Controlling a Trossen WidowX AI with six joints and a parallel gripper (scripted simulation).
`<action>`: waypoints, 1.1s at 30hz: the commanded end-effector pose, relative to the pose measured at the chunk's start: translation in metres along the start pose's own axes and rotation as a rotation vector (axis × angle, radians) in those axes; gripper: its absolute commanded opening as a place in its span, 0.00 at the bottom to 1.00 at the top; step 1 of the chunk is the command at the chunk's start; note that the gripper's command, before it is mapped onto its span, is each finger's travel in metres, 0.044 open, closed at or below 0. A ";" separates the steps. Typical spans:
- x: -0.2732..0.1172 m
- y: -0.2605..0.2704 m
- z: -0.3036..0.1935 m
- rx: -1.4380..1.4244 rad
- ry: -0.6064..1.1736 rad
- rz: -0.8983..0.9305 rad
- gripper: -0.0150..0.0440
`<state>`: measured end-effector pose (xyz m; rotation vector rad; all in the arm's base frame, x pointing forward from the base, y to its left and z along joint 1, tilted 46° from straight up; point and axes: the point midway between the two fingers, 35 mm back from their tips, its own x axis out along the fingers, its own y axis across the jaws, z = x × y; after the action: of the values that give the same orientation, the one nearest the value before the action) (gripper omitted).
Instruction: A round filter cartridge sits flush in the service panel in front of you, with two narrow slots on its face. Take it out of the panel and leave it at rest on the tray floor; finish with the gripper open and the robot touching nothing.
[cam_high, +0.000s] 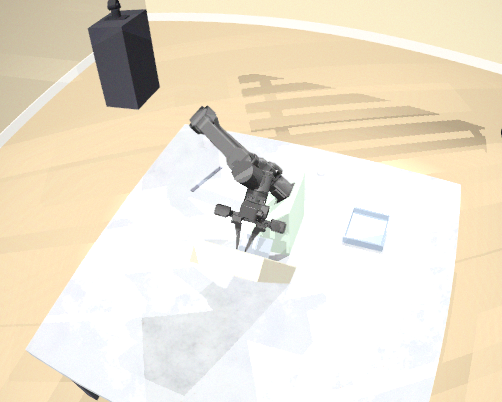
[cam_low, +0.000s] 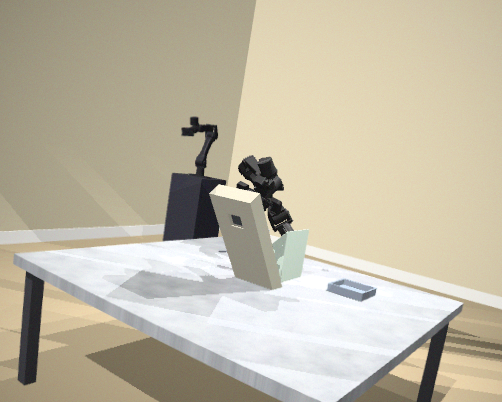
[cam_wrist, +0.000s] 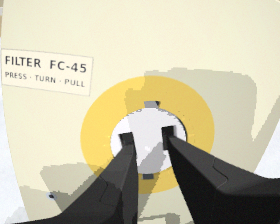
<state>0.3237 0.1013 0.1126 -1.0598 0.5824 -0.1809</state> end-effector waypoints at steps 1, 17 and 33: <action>0.001 0.001 -0.001 -0.007 0.001 0.004 0.41; 0.001 0.002 -0.002 -0.007 0.001 0.004 0.41; 0.003 0.001 -0.001 -0.006 0.001 0.003 0.41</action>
<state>0.3241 0.1012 0.1120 -1.0579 0.5801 -0.1817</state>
